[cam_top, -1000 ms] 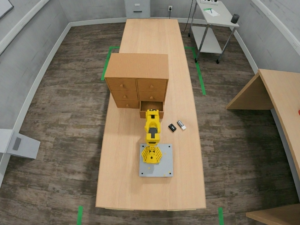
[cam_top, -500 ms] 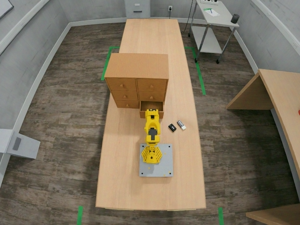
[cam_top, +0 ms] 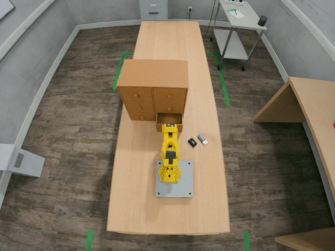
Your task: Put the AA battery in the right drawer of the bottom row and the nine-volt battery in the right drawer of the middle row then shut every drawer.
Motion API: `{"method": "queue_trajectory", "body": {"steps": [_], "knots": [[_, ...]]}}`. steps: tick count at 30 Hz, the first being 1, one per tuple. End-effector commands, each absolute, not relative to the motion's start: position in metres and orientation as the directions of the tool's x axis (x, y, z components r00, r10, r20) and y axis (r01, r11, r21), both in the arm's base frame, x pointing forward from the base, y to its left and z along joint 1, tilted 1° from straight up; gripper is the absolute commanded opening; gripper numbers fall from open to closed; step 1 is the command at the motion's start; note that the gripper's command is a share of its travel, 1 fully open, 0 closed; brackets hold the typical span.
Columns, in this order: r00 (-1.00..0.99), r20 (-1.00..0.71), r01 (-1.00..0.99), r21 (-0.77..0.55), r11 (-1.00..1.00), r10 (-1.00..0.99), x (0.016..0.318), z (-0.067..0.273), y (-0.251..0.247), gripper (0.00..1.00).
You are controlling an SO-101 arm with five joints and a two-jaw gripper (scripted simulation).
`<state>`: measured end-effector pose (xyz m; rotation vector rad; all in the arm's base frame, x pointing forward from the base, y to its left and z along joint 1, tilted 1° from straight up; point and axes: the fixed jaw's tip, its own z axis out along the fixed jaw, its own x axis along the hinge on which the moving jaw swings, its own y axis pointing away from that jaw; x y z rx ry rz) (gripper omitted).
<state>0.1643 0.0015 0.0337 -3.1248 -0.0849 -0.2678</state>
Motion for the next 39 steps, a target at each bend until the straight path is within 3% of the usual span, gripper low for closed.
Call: {"method": "queue_trajectory", "body": {"steps": [1,39], "knots": [[0.976,0.207,0.063,-0.001,-0.998,0.061,0.162,0.041,0.003,0.00],[0.869,0.492,0.066,-0.003,-0.998,0.056,0.161,0.090,0.003,0.00]]}}
